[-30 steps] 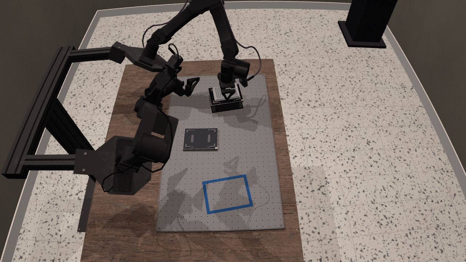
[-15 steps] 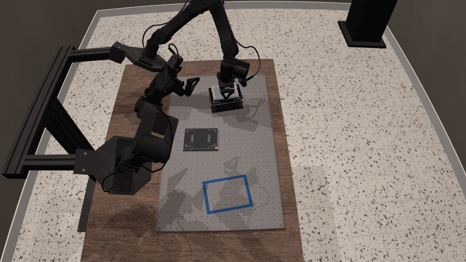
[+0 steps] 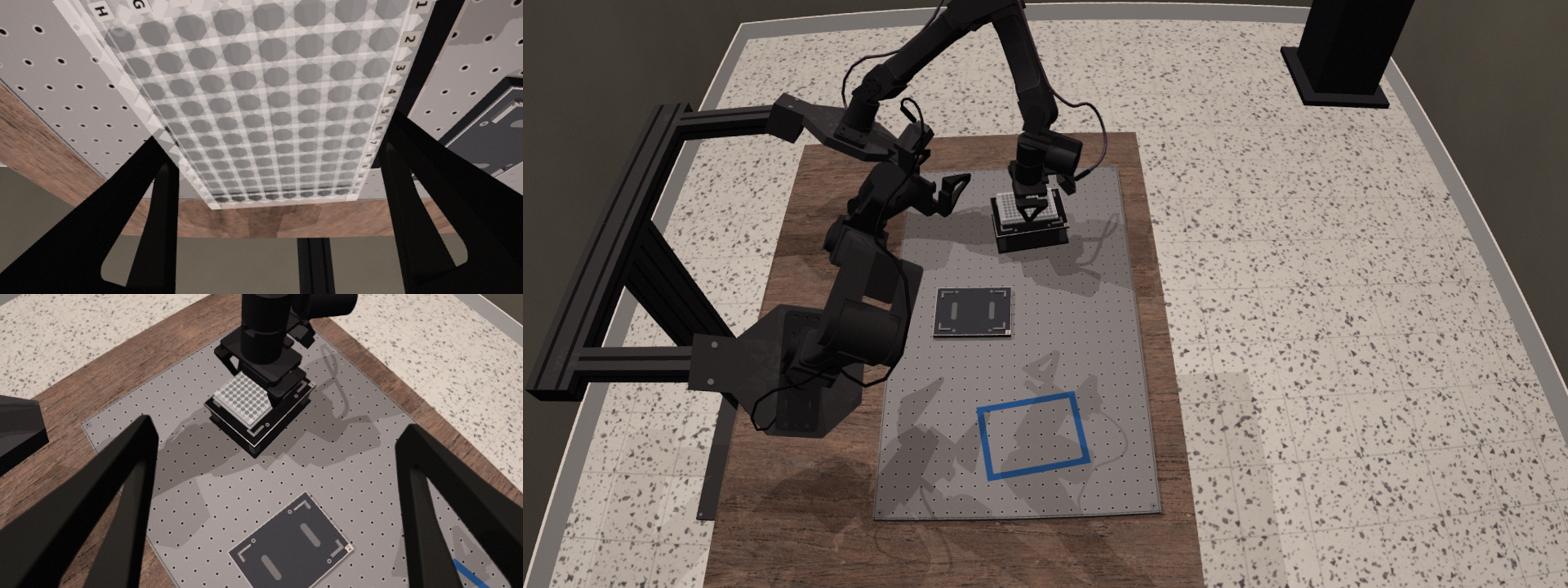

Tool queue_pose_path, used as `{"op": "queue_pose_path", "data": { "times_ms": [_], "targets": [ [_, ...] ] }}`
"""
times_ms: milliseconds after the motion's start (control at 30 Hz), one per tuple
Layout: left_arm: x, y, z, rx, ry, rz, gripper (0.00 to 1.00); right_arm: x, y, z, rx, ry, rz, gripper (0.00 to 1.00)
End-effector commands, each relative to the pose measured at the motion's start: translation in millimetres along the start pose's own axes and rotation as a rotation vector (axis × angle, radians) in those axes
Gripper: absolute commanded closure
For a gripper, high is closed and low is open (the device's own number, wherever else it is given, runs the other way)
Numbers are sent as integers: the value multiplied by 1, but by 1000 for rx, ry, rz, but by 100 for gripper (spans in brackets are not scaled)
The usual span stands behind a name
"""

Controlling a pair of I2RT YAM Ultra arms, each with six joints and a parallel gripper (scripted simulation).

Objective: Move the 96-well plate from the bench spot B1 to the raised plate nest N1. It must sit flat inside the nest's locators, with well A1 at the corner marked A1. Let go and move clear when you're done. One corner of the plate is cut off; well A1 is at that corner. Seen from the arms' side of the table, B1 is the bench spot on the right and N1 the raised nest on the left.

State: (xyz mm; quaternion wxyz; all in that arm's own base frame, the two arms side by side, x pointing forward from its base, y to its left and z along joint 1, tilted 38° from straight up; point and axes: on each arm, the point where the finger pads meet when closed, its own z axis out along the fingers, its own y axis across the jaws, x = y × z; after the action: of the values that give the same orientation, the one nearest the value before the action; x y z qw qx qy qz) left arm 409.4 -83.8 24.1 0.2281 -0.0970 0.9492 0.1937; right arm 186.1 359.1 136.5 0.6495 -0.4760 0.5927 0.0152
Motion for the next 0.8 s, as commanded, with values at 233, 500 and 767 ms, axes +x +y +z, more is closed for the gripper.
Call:
{"op": "queue_pose_path", "data": {
  "times_ms": [233,500,767],
  "targets": [
    [-12,-13,-24,49,-43,-4,19,-8,1,-1,-2,-24,10,0],
    [-9,-11,-18,35,-37,1,19,-8,1,-1,-2,-24,10,0],
    [-5,-5,-7,18,-49,5,19,-8,1,-1,-2,-24,10,0]
  ]
}}
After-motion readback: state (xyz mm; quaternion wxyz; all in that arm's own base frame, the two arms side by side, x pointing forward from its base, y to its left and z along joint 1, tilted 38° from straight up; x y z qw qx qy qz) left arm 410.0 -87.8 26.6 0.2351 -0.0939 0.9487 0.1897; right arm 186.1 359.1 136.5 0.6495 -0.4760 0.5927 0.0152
